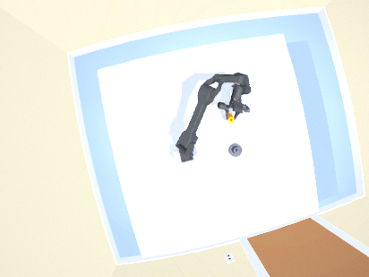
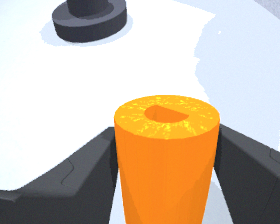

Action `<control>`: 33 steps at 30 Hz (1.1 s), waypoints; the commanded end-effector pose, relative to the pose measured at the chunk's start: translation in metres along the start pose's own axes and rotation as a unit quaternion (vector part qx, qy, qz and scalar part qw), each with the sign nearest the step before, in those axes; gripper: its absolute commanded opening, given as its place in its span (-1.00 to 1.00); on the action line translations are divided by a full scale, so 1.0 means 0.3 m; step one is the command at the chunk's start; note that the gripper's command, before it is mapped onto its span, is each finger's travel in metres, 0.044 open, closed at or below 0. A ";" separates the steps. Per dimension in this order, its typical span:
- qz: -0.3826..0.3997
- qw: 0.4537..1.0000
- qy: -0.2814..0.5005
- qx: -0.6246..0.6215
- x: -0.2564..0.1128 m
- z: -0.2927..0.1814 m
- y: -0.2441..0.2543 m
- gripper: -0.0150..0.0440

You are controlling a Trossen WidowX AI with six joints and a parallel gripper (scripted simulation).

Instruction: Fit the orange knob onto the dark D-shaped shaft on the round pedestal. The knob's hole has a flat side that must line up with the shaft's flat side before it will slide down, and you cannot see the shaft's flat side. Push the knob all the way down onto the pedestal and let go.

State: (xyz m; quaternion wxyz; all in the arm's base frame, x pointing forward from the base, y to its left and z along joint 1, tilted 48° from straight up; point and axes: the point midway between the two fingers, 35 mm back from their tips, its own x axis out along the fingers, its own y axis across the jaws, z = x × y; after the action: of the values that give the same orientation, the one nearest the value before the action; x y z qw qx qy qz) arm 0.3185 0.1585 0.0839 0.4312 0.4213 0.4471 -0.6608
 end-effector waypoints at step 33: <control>0.004 1.000 0.001 0.000 -0.008 -0.004 0.000 0.39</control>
State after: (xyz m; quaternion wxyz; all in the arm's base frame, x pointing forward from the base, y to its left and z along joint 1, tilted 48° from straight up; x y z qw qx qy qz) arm 0.3194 0.1602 0.0863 0.4332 0.4241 0.4463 -0.6582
